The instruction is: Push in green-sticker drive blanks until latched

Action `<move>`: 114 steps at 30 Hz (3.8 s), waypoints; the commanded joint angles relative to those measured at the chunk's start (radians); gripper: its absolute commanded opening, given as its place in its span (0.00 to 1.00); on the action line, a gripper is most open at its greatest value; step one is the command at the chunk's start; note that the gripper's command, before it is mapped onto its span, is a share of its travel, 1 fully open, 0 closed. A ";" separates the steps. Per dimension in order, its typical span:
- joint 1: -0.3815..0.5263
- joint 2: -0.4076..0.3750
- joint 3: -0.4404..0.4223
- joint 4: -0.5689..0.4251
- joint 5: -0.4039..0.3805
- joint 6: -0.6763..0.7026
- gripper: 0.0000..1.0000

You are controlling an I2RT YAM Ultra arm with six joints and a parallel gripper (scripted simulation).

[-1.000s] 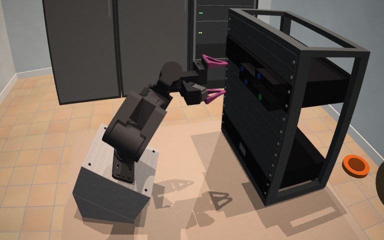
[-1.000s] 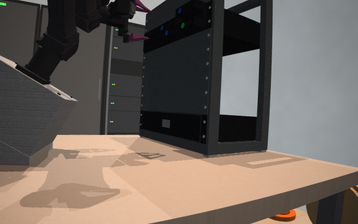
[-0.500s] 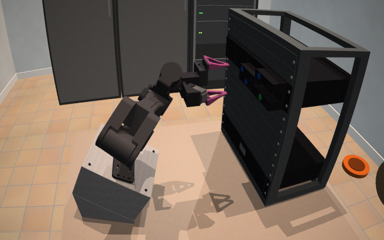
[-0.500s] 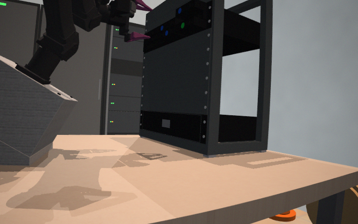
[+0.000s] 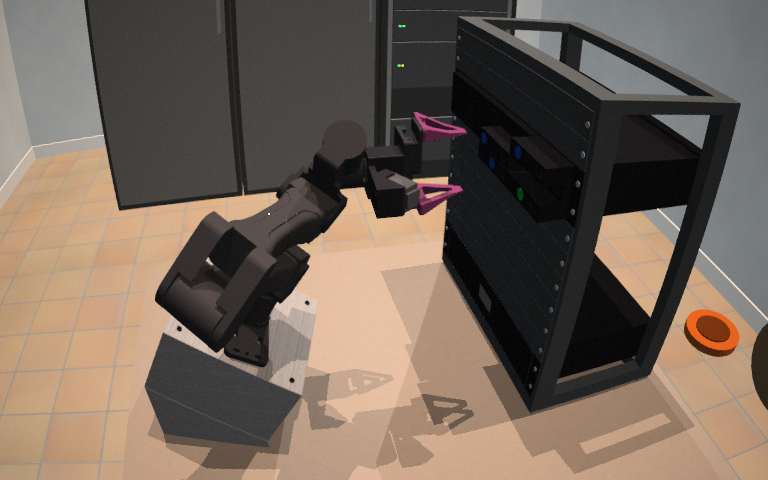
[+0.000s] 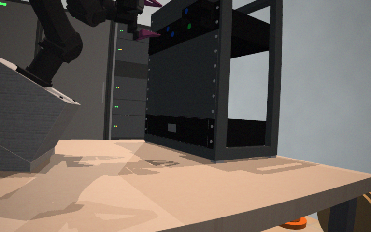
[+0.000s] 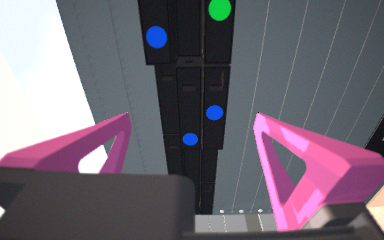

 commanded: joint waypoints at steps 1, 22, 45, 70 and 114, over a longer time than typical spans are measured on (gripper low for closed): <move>-0.051 -0.059 0.042 -0.145 -0.058 0.057 1.00; -0.493 -0.200 0.146 -0.568 -0.419 0.359 1.00; -1.058 -0.161 0.187 -0.622 -0.930 0.628 1.00; -1.336 -0.142 0.182 -0.545 -1.198 0.767 1.00; -1.339 -0.139 0.182 -0.547 -1.201 0.765 1.00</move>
